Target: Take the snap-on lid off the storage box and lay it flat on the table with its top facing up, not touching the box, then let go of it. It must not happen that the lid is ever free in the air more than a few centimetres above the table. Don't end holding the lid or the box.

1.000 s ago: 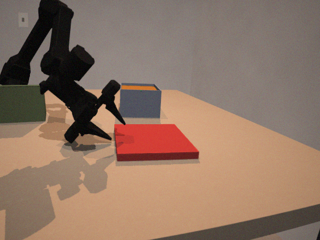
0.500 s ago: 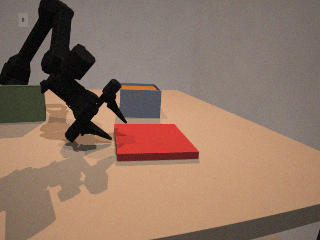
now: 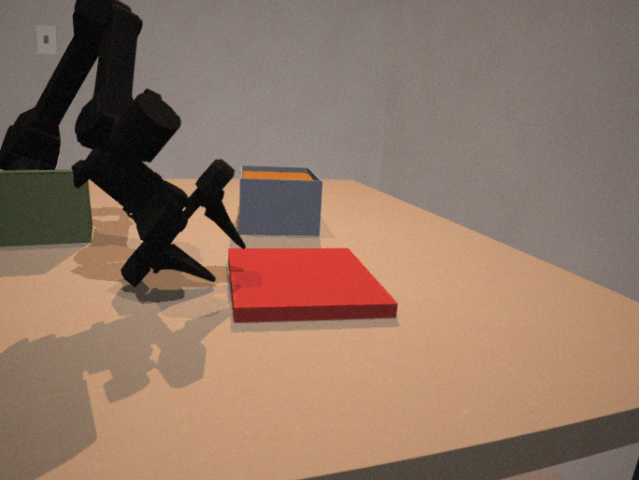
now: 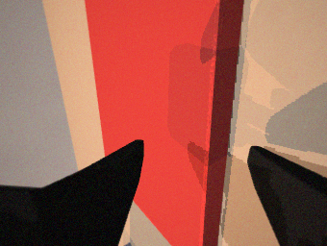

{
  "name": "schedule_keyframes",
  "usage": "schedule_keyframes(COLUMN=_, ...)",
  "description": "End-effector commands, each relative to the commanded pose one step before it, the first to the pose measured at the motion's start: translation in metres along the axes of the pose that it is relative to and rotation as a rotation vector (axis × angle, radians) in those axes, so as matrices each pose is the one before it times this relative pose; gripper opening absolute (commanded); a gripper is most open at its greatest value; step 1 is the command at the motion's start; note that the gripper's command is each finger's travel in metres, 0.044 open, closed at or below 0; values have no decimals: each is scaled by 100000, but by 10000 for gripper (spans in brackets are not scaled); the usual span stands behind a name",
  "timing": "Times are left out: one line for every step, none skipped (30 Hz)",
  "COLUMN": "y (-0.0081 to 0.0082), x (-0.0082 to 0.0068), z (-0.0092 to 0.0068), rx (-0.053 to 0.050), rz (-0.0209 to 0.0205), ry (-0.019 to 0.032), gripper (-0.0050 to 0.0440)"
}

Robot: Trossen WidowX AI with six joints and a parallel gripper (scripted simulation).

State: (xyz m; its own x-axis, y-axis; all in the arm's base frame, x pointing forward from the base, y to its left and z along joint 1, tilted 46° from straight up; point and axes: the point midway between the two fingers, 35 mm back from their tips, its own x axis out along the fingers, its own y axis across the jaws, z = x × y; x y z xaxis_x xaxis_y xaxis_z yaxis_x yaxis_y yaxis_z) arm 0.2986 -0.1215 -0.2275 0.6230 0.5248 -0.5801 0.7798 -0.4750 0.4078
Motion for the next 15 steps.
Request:
schedule_keyframes(y=-434, x=-787, z=-133, rx=31, rz=253, ry=310, gripper=275)
schedule_keyframes(y=-129, x=-153, z=0, rx=0, rz=0, ry=0, gripper=275)
schedule_keyframes(y=-129, x=-153, z=0, rx=0, rz=0, ry=0, gripper=275)
schedule_keyframes(y=-129, x=-153, z=0, rx=0, rz=0, ry=0, gripper=275)
schedule_keyframes(y=0, x=0, z=0, rx=0, rz=0, ry=0, gripper=275)
schedule_keyframes(y=0, x=0, z=0, rx=0, rz=0, ry=0, gripper=275)
schedule_keyframes(y=-276, x=-329, z=4, rx=0, rz=-4, ry=-6, gripper=275)
schedule_keyframes(y=-220, x=-260, z=-2, rx=0, rz=2, ry=3, gripper=275)
schedule_keyframes(y=-151, x=-178, z=-1, rx=0, rz=1, ry=2, gripper=275)
schedule_keyframes(y=-130, x=-154, z=0, rx=0, rz=0, ry=1, gripper=275)
schedule_keyframes(y=-127, x=-151, z=0, rx=0, rz=0, ry=0, gripper=275)
schedule_keyframes(y=-128, x=-152, z=0, rx=0, rz=0, ry=0, gripper=275)
schedule_keyframes(y=-129, x=-153, z=0, rx=0, rz=0, ry=0, gripper=275)
schedule_keyframes(y=-129, x=-153, z=0, rx=0, rz=0, ry=0, gripper=275)
schedule_keyframes(y=-129, x=-153, z=0, rx=0, rz=0, ry=0, gripper=275)
